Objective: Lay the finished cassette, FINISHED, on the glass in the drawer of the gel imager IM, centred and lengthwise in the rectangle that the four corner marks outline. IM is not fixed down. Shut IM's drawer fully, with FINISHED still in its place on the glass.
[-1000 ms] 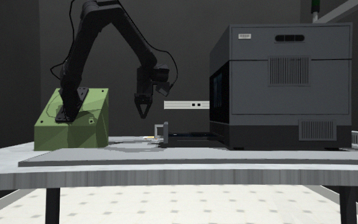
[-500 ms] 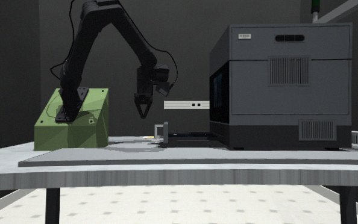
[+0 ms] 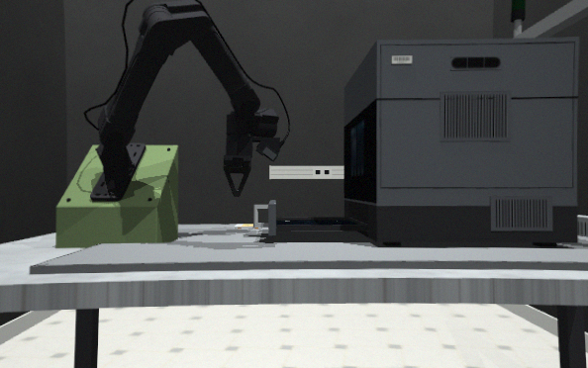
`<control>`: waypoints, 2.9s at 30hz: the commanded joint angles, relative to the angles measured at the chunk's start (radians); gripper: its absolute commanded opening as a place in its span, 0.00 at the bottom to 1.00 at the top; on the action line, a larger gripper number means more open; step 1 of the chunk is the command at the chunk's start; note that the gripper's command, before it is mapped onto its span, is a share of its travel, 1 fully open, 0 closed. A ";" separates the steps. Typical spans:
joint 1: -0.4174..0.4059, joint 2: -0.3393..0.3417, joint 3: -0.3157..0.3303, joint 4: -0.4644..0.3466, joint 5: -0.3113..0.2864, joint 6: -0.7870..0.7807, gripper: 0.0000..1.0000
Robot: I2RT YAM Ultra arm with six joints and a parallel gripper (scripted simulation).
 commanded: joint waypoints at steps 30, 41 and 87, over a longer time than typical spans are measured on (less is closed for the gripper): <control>0.270 0.480 0.354 -0.016 -0.115 -0.696 0.35; 0.347 0.661 0.551 -0.064 -0.153 -0.984 0.35; 0.406 0.817 0.814 -0.176 -0.189 -1.061 0.35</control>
